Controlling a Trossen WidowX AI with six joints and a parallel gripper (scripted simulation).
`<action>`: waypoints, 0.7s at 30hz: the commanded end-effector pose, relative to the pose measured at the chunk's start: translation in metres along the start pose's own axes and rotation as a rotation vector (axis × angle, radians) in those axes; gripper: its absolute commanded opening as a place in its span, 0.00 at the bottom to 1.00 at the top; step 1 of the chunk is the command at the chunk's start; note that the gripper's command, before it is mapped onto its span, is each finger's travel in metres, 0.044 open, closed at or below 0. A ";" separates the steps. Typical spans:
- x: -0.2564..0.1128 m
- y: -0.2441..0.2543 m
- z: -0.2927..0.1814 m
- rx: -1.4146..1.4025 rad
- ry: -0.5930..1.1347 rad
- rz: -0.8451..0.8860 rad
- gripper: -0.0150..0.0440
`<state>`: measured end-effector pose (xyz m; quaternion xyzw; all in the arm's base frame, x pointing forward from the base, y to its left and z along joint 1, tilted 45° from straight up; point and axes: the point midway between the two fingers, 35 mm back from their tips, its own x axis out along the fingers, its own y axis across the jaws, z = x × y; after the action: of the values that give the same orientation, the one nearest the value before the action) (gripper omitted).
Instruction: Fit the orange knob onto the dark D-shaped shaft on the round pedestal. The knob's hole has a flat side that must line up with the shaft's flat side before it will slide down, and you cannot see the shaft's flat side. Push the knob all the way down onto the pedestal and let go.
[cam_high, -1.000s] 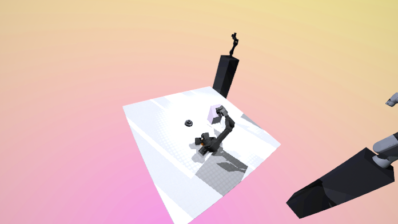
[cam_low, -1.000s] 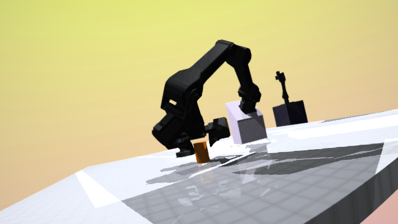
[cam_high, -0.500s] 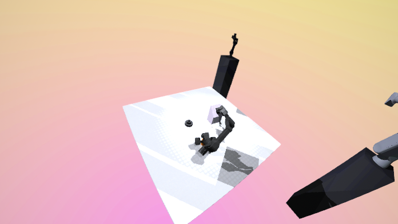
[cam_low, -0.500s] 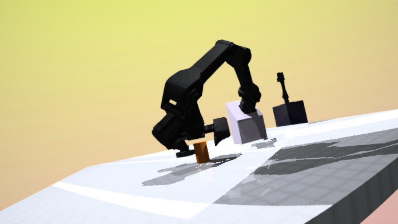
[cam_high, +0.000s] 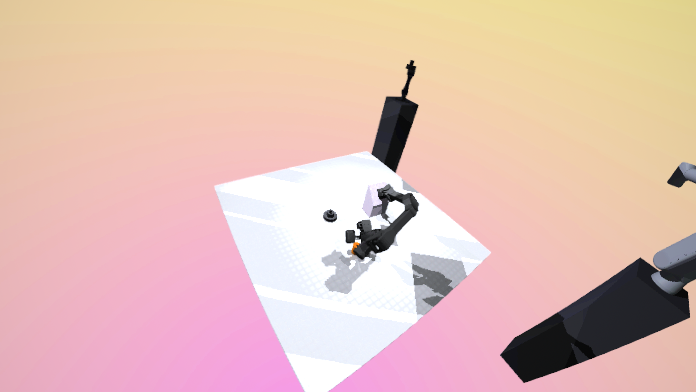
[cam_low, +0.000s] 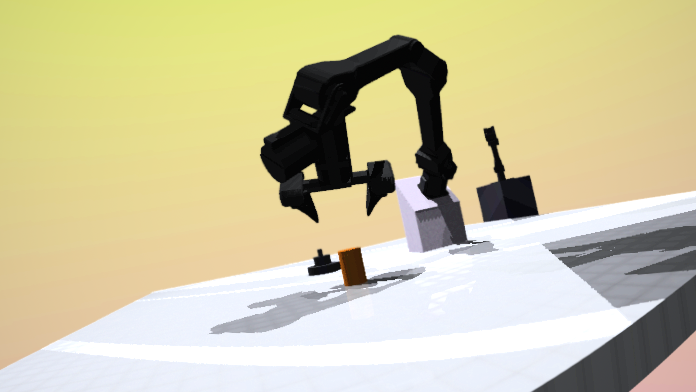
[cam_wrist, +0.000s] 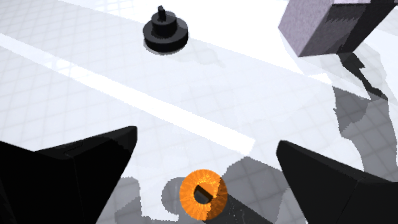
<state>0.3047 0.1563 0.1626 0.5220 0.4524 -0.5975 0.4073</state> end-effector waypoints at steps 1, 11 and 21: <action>0.001 -0.003 0.007 -0.012 -0.011 -0.006 1.00; -0.005 0.002 0.008 0.052 0.614 -0.107 1.00; -0.015 0.003 0.013 0.044 0.818 -0.097 1.00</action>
<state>0.3068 0.1432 0.1768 0.6982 0.5835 -0.3822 0.1613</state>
